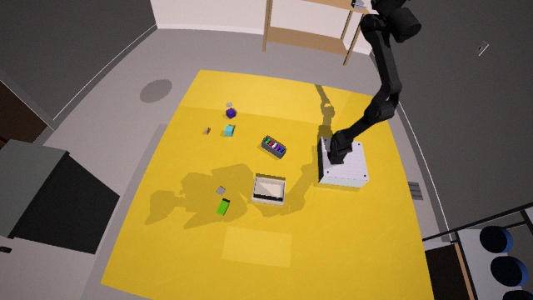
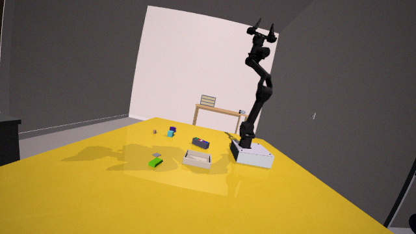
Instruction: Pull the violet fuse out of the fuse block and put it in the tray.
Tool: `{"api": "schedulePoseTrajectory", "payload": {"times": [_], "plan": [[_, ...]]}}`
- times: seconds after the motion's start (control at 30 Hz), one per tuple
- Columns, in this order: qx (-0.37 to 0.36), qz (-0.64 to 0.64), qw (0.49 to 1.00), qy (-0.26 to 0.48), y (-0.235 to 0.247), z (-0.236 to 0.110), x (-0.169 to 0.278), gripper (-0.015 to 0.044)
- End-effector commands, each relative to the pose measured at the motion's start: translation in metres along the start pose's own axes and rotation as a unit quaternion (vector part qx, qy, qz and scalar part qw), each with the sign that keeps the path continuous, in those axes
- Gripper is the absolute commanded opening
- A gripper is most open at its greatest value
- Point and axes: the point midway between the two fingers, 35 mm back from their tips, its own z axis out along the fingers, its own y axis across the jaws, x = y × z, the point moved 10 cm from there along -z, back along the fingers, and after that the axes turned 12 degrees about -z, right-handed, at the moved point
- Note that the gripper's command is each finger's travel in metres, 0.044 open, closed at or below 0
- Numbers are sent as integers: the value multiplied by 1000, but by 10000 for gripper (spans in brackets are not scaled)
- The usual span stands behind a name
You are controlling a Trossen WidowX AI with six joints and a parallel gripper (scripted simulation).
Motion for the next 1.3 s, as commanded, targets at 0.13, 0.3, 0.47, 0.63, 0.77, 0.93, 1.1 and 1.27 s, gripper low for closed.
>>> {"api": "schedulePoseTrajectory", "payload": {"times": [0.13, 0.3, 0.47, 0.63, 0.77, 0.93, 1.1, 1.27], "plan": [[50, -77, 993, -73, -22, -16, -25, 269], [150, -181, 960, -150, -57, -45, -53, 138], [272, -252, 910, -187, -96, -82, -70, 71], [402, -306, 844, -181, -135, -123, -73, 71], [509, -353, 773, -139, -164, -161, -72, 71], [624, -390, 676, -47, -195, -210, -61, 71], [705, -401, 580, 73, -218, -257, -42, 71], [752, -391, 484, 218, -233, -303, -16, 71]]}}
